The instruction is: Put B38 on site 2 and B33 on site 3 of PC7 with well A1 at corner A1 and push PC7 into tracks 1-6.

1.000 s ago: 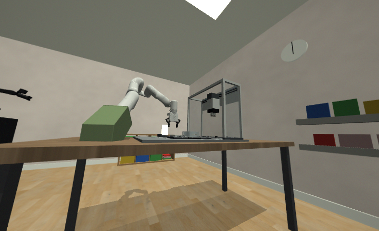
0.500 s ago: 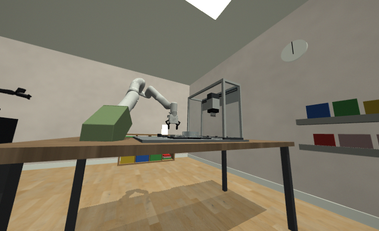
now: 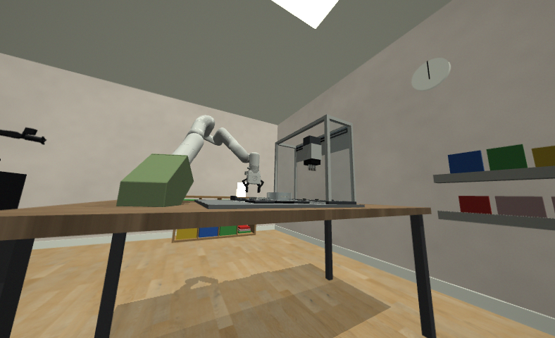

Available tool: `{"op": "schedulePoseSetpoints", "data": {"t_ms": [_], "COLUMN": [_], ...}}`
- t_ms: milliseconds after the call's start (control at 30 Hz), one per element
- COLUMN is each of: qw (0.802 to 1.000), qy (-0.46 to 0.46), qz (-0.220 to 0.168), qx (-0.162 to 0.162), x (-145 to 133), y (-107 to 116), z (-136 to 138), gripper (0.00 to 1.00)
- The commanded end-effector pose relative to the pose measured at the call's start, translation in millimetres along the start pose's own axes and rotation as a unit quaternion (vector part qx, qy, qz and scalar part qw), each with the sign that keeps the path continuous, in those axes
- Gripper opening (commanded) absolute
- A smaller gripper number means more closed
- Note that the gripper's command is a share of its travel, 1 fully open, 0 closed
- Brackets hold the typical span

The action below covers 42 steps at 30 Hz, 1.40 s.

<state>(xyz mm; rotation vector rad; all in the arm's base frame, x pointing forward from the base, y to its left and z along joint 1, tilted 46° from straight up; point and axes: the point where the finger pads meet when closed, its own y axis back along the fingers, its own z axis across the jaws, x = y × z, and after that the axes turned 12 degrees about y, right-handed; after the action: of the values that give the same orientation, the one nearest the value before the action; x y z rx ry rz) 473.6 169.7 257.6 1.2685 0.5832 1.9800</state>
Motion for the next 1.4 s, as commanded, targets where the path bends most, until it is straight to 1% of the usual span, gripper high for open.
{"op": "schedulePoseSetpoints", "data": {"t_ms": [0, 433, 600, 867, 1367], "qw": [1.000, 1.000, 1.000, 1.000, 1.000], "qy": [0.001, 0.001, 0.001, 0.001, 0.001], "qz": [0.000, 0.000, 0.000, 0.000, 0.000], "qx": [-0.002, -0.002, -0.002, -0.002, -0.002], "x": [0, 0, 0, 0, 0], "y": [-4, -25, -30, -30, -39], "z": [2, 2, 2, 2, 2], "gripper": [1.00, 1.00, 1.00, 1.00, 1.00]}}
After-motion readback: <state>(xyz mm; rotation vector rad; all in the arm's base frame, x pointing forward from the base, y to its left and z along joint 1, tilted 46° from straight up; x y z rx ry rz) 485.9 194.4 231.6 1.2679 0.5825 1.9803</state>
